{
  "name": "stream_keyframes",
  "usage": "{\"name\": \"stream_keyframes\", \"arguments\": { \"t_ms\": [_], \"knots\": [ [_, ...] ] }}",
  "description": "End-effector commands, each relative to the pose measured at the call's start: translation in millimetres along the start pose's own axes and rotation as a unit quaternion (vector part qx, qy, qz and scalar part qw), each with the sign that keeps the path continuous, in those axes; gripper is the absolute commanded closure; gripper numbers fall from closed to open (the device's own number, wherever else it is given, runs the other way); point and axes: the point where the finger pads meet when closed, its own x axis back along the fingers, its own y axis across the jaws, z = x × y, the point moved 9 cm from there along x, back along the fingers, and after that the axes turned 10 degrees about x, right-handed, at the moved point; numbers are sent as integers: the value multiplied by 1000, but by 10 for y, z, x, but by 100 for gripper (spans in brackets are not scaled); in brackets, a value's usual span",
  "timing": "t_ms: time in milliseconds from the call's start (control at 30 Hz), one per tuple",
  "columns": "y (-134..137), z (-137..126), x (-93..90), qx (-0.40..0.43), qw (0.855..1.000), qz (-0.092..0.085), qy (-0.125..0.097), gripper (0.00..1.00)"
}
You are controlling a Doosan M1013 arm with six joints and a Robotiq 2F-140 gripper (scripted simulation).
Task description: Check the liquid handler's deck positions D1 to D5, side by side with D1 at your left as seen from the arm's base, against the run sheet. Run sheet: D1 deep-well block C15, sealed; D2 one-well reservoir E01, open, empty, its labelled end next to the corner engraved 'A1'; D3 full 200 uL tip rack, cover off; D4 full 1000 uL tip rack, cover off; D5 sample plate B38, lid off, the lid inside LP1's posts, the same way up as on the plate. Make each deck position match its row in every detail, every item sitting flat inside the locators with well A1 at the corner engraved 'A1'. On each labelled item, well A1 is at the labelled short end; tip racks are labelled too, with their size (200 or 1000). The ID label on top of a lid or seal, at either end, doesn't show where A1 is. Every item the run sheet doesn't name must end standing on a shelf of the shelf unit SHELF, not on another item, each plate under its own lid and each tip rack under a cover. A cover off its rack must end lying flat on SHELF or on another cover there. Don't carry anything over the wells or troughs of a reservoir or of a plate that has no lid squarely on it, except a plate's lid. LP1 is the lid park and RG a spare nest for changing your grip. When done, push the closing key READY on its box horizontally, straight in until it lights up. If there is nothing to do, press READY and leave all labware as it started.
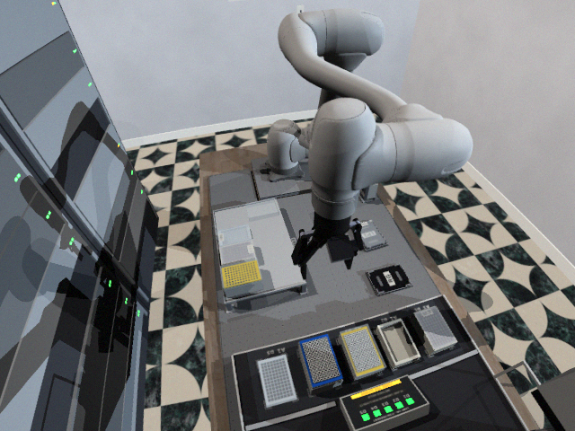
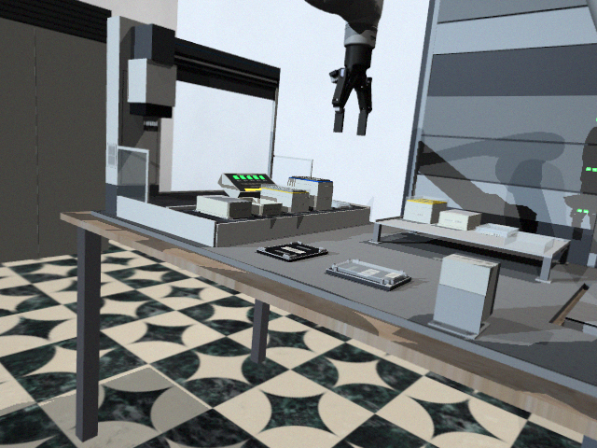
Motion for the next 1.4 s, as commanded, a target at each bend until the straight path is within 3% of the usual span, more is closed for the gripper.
{"name": "stream_keyframes", "arguments": {
  "t_ms": [0, 333, 533, 1367],
  "knots": [
    [-146, 40, -25, 0, 1000, 0, 1, 21],
    [-616, 162, -141, 0, 1000, 0, 1, 21],
    [-645, 170, -148, 0, 1000, 0, 1, 21],
    [401, 646, -147, 11, 1000, 0, 1, 21]
  ]
}}
